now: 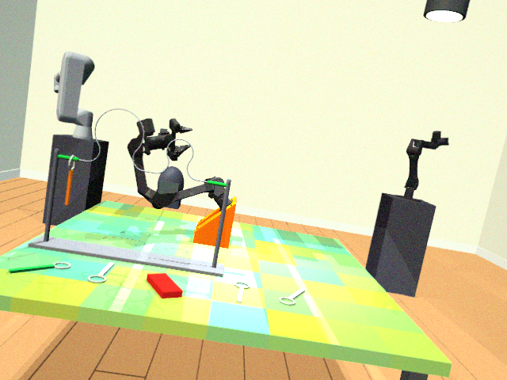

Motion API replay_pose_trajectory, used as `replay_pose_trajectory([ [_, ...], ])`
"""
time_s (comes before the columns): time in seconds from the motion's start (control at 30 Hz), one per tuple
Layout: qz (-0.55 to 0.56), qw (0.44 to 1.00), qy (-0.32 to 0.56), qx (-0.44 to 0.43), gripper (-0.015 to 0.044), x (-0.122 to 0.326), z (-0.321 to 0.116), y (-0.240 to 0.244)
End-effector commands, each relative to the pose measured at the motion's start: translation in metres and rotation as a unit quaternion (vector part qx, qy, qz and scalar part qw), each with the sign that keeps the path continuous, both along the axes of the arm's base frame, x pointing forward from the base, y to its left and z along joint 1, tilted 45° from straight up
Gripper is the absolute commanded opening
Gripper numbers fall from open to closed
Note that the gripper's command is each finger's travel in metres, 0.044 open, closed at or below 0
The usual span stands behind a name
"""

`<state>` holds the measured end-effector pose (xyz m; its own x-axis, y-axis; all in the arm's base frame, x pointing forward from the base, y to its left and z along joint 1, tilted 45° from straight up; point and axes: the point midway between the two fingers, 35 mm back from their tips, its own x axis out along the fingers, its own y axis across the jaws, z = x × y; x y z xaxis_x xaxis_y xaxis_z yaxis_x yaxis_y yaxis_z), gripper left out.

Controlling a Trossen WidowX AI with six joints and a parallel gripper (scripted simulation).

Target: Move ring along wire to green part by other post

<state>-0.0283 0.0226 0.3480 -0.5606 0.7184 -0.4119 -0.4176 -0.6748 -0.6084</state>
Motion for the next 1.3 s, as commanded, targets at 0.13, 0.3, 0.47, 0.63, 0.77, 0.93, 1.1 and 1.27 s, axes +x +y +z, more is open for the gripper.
replay_pose_trajectory([
  [0.13, -0.021, 1.000, 0.006, 0.001, 0.0269, -0.006, 0.006, 0.008],
  [0.3, -0.073, 0.997, 0.020, 0.004, 0.0160, -0.015, 0.021, 0.029],
  [0.47, -0.125, 0.992, 0.033, 0.010, 0.0160, -0.019, 0.035, 0.054],
  [0.63, -0.176, 0.983, 0.045, 0.018, 0.0160, -0.016, 0.047, 0.081],
  [0.77, -0.216, 0.975, 0.053, 0.026, 0.0160, -0.008, 0.057, 0.103],
  [0.93, -0.266, 0.961, 0.062, 0.038, 0.0160, 0.008, 0.067, 0.129],
  [1.1, -0.316, 0.945, 0.069, 0.052, 0.0160, 0.031, 0.077, 0.152],
  [1.27, -0.364, 0.926, 0.073, 0.067, 0.0160, 0.061, 0.086, 0.171],
])
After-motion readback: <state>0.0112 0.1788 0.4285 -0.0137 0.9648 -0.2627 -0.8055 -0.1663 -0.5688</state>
